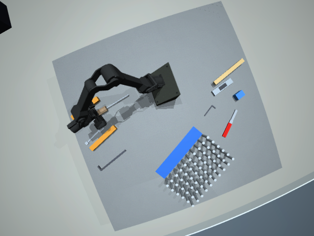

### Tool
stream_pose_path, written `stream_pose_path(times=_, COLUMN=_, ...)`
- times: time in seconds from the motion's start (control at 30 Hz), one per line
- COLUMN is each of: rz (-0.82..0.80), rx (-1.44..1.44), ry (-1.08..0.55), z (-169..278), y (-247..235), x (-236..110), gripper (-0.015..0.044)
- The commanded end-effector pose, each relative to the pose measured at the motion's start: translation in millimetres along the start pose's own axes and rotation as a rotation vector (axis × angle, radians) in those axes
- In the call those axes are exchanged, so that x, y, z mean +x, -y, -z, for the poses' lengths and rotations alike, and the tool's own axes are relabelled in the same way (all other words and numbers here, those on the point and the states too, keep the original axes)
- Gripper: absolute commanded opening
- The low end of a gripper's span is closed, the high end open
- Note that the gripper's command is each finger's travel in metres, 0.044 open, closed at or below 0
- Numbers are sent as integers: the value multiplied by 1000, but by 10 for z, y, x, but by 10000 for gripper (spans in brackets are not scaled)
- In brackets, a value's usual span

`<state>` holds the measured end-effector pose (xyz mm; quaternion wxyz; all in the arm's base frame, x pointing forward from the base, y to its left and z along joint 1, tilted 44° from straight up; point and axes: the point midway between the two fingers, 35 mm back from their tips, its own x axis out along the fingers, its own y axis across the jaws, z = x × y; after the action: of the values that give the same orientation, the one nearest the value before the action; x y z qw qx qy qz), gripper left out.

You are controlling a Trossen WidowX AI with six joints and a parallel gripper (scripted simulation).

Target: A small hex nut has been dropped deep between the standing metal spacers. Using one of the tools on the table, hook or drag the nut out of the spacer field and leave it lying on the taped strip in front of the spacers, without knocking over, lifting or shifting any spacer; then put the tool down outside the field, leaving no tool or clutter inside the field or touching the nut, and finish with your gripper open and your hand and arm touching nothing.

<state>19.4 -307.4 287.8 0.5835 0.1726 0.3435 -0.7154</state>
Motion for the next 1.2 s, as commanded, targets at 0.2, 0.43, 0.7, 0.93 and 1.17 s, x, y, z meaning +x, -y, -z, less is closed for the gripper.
stream_pose_path(times=0.2, rz=7, rx=-5, ry=-6, z=3, y=-27, x=131, gripper=280)
stream_pose_path(times=0.43, rz=8, rx=-9, ry=-9, z=5, y=-53, x=239, gripper=280)
stream_pose_path(times=0.7, rz=8, rx=-8, ry=-8, z=2, y=-85, x=363, gripper=280)
stream_pose_path(times=0.93, rz=7, rx=-5, ry=-6, z=-1, y=-112, x=471, gripper=280)
stream_pose_path(times=1.17, rz=6, rx=-2, ry=-4, z=0, y=-139, x=580, gripper=280)
